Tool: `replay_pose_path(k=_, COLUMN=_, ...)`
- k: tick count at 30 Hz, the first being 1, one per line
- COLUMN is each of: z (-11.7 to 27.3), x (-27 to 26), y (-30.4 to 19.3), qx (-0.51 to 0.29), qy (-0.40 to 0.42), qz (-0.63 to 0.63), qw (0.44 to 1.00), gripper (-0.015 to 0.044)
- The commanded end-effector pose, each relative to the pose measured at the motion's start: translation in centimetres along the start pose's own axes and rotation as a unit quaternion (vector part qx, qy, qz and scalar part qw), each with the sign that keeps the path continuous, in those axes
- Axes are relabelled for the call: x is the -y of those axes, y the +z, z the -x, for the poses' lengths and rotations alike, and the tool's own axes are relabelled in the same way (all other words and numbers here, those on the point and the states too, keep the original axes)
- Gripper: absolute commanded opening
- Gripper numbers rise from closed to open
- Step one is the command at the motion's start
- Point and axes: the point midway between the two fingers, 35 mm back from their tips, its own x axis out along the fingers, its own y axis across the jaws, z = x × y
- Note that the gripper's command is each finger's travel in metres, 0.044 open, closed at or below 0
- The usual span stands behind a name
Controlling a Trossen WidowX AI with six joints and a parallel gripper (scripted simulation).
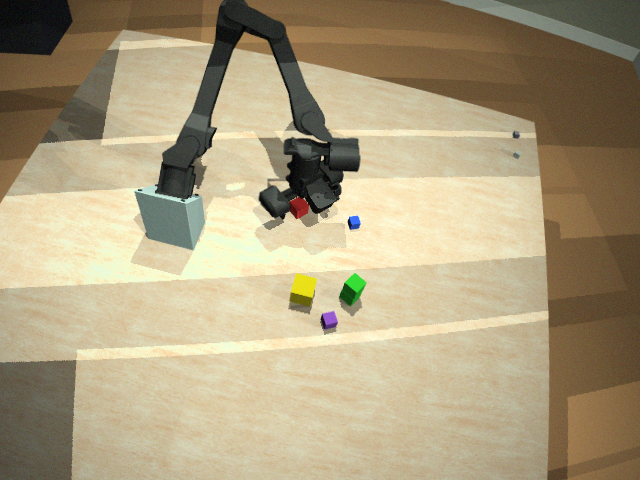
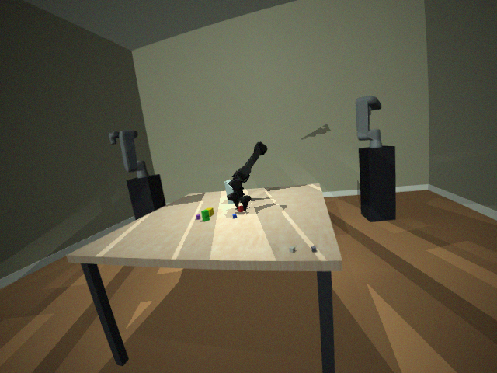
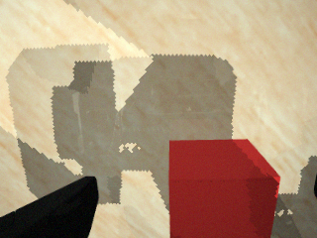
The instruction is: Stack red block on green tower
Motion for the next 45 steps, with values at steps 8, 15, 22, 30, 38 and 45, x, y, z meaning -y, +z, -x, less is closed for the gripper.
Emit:
replay_pose_path(k=8, z=0.0, x=0.1, y=0.0, qx=0.001, qy=-0.001, qz=-0.002, qw=1.000, gripper=0.0204)
replay_pose_path(k=15, z=0.0, x=0.1, y=0.0, qx=0.001, qy=-0.001, qz=-0.002, qw=1.000, gripper=0.0098)
replay_pose_path(k=22, z=0.5, x=0.1, y=0.1, qx=0.002, qy=-0.001, qz=-0.002, qw=1.000, gripper=0.0000)
replay_pose_path(k=30, z=3.9, x=0.0, y=0.1, qx=0.002, qy=-0.002, qz=-0.002, qw=1.000, gripper=0.0000)
replay_pose_path(k=38, z=7.3, x=0.0, y=0.1, qx=0.003, qy=-0.003, qz=-0.002, qw=1.000, gripper=0.0000)
replay_pose_path(k=45, z=10.2, x=0.0, y=0.1, qx=0.003, qy=-0.003, qz=-0.002, qw=1.000, gripper=0.0000)
